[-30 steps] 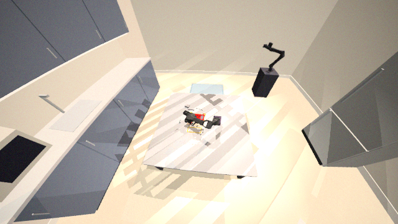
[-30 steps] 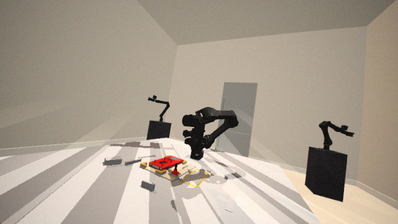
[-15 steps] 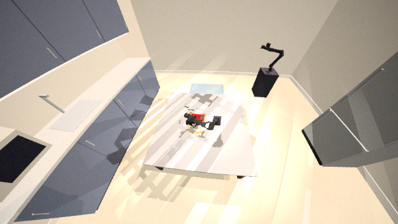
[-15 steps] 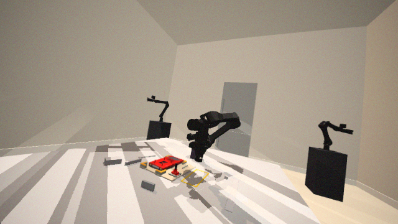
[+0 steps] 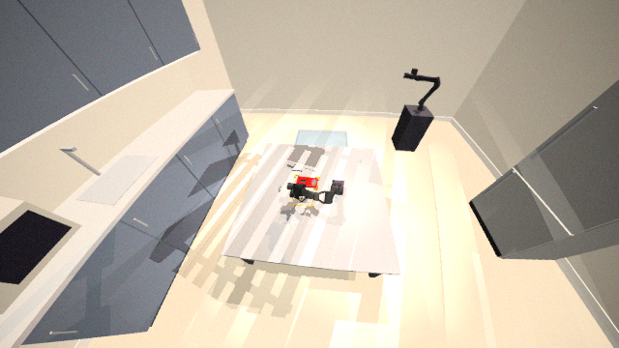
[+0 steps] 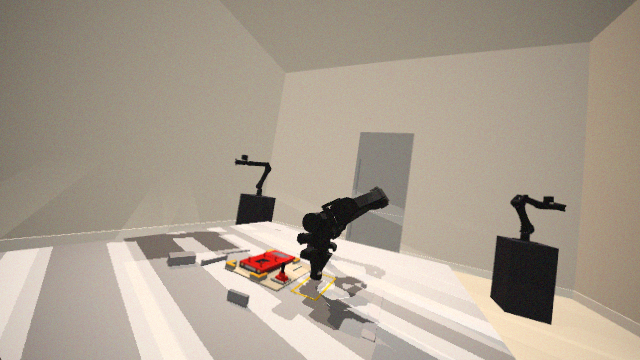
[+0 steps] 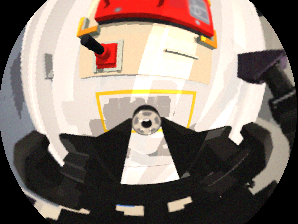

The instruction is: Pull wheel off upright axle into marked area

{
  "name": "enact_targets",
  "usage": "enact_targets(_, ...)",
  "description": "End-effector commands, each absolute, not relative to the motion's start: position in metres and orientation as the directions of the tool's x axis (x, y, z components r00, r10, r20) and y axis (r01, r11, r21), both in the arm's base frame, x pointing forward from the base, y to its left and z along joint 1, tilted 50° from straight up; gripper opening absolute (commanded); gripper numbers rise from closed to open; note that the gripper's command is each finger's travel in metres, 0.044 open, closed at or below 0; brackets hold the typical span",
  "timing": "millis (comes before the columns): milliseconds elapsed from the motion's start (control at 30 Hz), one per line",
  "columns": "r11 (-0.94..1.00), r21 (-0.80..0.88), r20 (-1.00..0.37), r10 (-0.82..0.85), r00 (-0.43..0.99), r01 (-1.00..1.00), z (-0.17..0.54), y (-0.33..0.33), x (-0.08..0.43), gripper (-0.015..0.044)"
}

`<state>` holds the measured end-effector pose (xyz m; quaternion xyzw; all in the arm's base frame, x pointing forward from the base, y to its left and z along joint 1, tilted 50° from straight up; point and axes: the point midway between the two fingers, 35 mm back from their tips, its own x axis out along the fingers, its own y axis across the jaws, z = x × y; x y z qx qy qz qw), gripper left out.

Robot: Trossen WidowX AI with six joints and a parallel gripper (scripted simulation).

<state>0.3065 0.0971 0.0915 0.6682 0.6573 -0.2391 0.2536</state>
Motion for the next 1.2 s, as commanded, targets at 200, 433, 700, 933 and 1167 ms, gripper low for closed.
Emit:
enact_targets(200,-0.003,0.021,-0.649,0.761,0.016,1.000,0.079,0.114,0.304,0.0053)
enact_targets(433,-0.003,0.021,-0.649,0.761,0.016,1.000,0.079,0.114,0.304,0.0236)
enact_targets(700,-0.009,0.017,-0.648,0.761,0.019,1.000,0.111,0.075,0.303,0.0300)
enact_targets(933,-0.021,0.013,-0.652,0.758,0.025,1.000,0.111,0.057,0.290,0.0379)
enact_targets(1167,-0.011,0.012,-0.649,0.760,0.016,1.000,0.116,0.010,0.222,0.0440)
